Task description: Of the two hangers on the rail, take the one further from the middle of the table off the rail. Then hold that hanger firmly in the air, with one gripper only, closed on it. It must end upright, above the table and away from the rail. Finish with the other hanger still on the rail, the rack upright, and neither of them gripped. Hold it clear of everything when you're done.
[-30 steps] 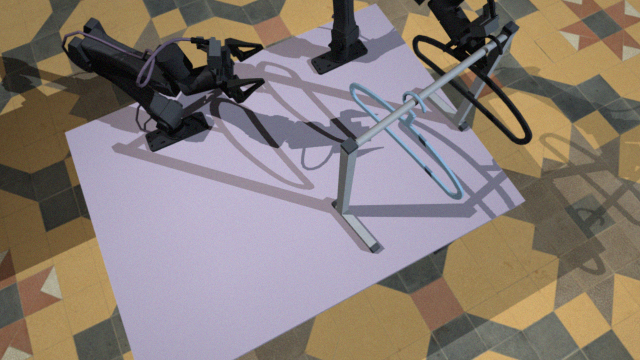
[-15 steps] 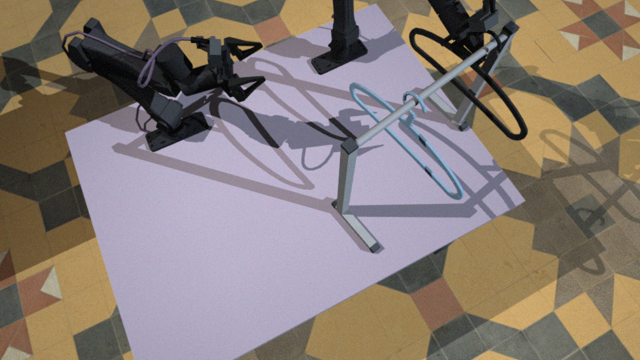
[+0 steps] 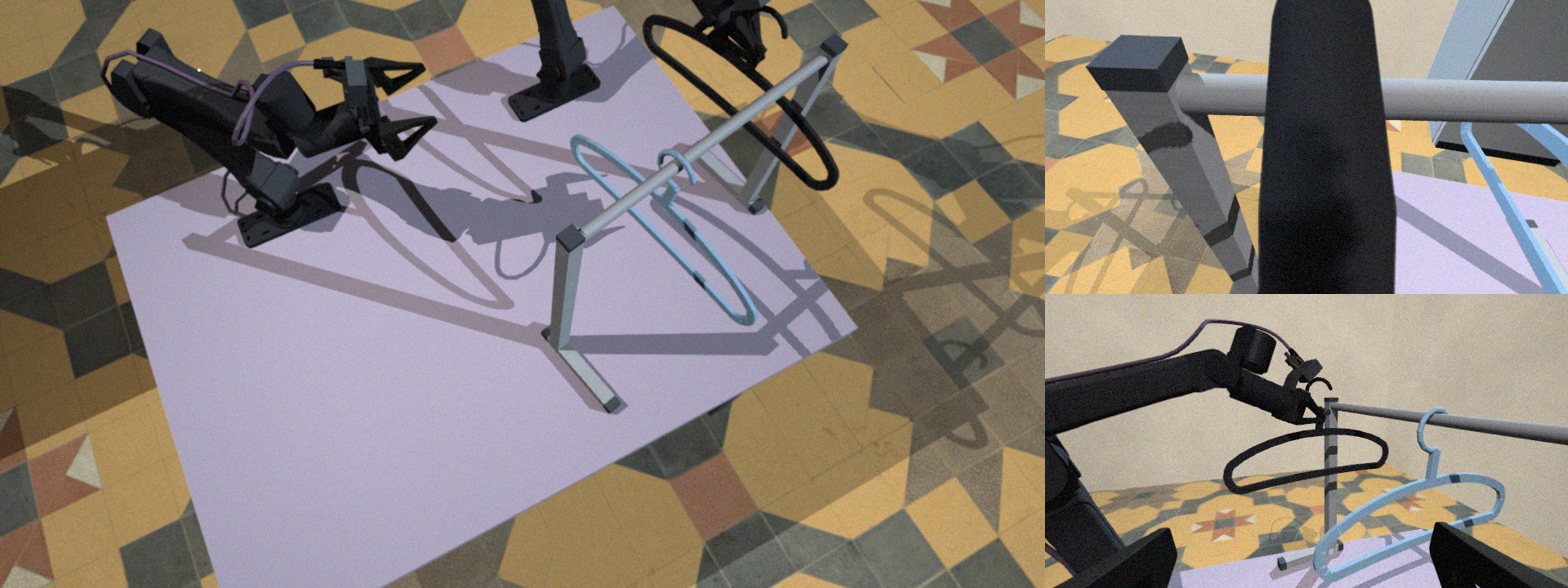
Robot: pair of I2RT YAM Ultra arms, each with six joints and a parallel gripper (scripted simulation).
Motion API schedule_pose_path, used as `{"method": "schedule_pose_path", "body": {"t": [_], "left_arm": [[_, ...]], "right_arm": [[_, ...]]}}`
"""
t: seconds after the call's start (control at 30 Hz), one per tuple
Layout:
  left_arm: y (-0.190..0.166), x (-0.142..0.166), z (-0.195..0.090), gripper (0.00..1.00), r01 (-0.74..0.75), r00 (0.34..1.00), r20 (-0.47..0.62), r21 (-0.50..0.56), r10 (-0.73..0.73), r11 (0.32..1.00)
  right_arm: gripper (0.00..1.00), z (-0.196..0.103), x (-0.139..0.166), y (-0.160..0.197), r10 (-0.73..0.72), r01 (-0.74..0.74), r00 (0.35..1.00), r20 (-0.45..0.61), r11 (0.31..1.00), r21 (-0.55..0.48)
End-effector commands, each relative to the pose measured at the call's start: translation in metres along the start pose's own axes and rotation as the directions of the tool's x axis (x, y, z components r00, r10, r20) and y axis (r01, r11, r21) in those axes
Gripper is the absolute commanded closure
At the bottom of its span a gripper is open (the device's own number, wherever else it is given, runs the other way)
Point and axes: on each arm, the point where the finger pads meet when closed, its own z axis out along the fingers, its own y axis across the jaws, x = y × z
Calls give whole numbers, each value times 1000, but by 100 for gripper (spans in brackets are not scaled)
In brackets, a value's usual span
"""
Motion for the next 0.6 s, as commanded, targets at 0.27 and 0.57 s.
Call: {"method": "schedule_pose_path", "body": {"t": [0.27,0.57], "left_arm": [[-2,12,-63,100,-11,999,35,13,11,1000],[-1,20,-86,100,-15,999,46,20,14,1000]], "right_arm": [[0,3,-5,12,12,-12,1000,-4,998,-69],[0,3,-5,13,10,-10,1000,-3,997,-74]]}}
